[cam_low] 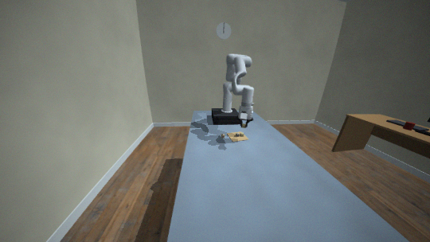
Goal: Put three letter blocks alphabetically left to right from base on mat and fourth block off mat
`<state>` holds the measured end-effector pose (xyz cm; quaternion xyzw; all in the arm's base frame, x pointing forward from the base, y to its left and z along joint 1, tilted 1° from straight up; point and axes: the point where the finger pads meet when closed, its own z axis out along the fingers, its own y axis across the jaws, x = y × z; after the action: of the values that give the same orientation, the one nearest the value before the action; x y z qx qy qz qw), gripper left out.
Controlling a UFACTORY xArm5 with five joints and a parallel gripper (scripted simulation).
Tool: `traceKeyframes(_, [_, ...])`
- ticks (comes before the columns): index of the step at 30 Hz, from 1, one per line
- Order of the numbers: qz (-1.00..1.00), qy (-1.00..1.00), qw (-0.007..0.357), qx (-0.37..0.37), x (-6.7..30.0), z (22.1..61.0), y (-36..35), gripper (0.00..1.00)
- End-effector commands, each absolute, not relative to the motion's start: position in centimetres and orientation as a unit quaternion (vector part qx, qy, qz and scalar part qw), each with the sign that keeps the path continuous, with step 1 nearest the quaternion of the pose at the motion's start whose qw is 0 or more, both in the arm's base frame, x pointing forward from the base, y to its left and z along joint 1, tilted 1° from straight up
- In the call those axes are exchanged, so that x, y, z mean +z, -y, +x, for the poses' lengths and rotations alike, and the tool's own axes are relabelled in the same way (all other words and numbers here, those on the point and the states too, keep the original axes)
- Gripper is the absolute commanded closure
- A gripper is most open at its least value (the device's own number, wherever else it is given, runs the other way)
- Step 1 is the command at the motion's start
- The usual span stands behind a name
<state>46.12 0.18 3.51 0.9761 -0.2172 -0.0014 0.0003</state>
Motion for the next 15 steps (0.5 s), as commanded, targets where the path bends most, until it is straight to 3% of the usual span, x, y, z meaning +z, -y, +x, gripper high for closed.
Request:
traceKeyframes(1, [0.959, 0.284, 0.0, 0.001, 3.6, 45.8, 0.6, 0.79])
traceKeyframes(15, [0.882, 0.472, 0.0, 0.001, 3.6, 44.2, 3.0, 0.79])
